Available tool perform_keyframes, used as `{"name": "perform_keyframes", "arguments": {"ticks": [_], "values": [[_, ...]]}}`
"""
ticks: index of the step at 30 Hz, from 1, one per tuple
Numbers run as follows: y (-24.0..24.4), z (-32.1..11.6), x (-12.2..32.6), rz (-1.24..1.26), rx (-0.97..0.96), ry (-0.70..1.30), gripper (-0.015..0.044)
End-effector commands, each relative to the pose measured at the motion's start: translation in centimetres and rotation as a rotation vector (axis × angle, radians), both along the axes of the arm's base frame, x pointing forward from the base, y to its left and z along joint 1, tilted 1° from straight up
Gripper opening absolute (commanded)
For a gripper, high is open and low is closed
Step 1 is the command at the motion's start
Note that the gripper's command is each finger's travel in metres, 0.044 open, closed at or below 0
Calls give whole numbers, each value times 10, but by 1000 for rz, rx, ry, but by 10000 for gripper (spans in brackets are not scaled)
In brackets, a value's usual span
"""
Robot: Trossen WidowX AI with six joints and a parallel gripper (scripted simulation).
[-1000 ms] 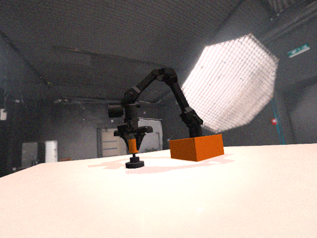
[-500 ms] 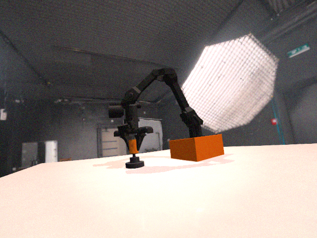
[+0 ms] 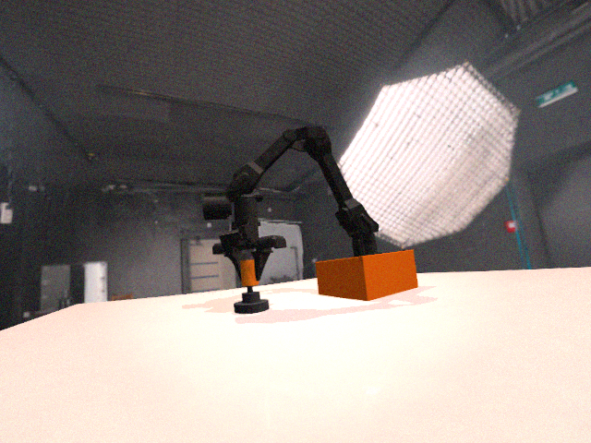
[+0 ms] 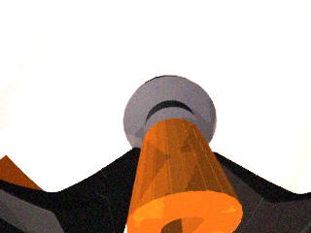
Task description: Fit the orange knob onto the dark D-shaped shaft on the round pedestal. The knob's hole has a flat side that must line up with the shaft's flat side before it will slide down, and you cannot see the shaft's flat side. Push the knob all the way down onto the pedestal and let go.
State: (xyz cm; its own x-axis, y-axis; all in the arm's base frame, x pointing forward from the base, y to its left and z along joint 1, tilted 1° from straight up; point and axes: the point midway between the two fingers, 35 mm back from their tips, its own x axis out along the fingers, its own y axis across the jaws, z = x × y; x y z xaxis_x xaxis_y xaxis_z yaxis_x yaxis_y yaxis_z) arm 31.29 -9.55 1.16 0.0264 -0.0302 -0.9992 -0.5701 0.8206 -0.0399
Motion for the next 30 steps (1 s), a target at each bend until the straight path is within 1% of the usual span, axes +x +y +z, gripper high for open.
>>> {"name": "perform_keyframes", "arguments": {"ticks": [1, 7, 14, 30], "values": [[0, 1, 2, 4, -1, -5, 0], [0, 5, 2, 13, -1, -5, 0], [-1, 5, 4, 213, -7, 1, 0], [0, 1, 1, 213, -7, 1, 0]]}}
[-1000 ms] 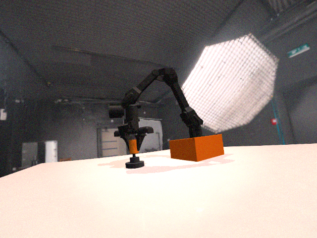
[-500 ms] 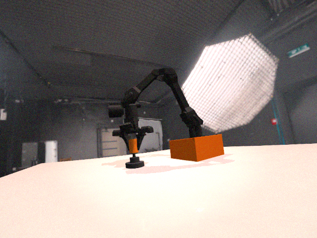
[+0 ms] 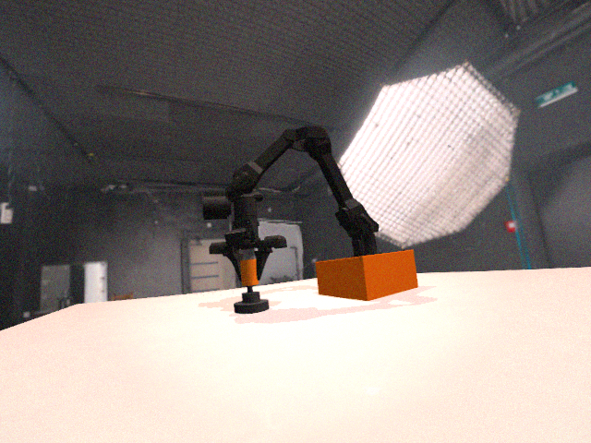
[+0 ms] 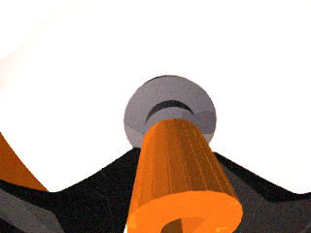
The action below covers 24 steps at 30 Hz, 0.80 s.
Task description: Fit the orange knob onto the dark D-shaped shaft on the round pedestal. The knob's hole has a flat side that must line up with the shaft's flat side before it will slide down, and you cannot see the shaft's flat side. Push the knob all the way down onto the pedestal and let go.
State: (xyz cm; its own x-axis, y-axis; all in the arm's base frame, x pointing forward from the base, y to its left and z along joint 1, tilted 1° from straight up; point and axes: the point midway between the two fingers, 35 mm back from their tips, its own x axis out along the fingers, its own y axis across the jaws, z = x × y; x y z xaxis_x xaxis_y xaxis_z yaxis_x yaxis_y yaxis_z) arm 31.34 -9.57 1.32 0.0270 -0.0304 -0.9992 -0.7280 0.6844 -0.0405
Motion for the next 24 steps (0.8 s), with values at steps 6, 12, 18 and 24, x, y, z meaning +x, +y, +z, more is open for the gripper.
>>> {"name": "perform_keyframes", "arguments": {"ticks": [6, 12, 18, 24], "values": [[0, -1, 1, 5, -1, -5, 0], [0, -1, 1, 5, -1, -5, 0], [0, 3, 1, 5, -1, -5, 0], [-1, 4, 2, 173, -6, 0, 0]]}}
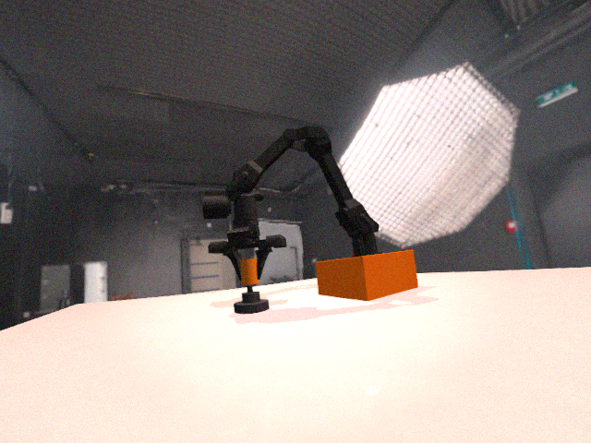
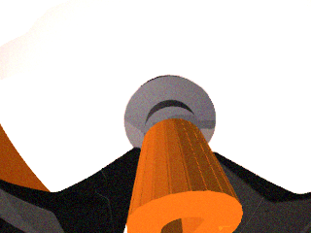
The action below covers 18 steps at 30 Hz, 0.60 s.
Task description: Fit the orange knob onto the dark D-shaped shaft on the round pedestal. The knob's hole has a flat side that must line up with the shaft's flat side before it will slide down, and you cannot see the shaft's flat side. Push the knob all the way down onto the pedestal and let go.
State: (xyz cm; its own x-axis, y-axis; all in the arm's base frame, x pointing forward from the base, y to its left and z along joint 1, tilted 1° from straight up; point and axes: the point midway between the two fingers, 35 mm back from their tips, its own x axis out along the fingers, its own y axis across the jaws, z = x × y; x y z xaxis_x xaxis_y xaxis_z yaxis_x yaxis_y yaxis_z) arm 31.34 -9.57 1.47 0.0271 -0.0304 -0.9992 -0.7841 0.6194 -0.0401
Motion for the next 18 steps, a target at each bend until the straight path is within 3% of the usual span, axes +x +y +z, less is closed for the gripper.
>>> {"name": "perform_keyframes", "arguments": {"ticks": [1, 18], "values": [[-1, 2, 3, 118, -4, -1, 0], [-1, -3, 3, 128, -4, -1, 0]]}}
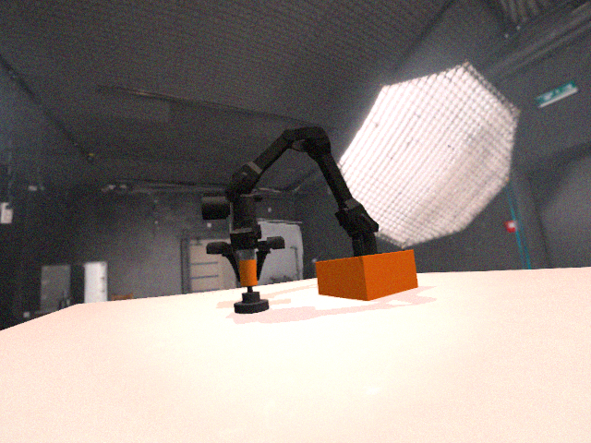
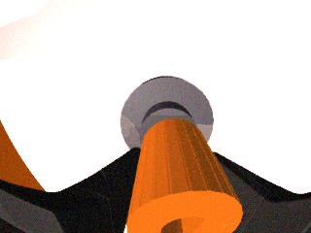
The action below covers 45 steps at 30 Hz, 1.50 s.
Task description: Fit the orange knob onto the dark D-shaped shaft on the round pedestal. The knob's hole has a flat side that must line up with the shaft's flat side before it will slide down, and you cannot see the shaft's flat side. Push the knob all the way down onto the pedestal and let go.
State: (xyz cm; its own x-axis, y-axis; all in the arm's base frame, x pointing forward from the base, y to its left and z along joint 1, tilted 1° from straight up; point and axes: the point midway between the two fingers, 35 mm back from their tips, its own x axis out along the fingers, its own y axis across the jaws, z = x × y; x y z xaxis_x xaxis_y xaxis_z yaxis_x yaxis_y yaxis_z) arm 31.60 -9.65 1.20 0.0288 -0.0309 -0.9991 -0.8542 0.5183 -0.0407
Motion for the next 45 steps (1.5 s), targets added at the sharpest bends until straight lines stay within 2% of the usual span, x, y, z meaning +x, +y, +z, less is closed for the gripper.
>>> {"name": "perform_keyframes", "arguments": {"ticks": [1, 7, 14, 45], "values": [[0, 1, 0, 5, 0, -3, 0], [1, 5, -2, 14, 0, -3, 0], [2, 3, -6, 214, -6, 4, 0], [0, 0, 2, 214, -7, 3, 0]]}}
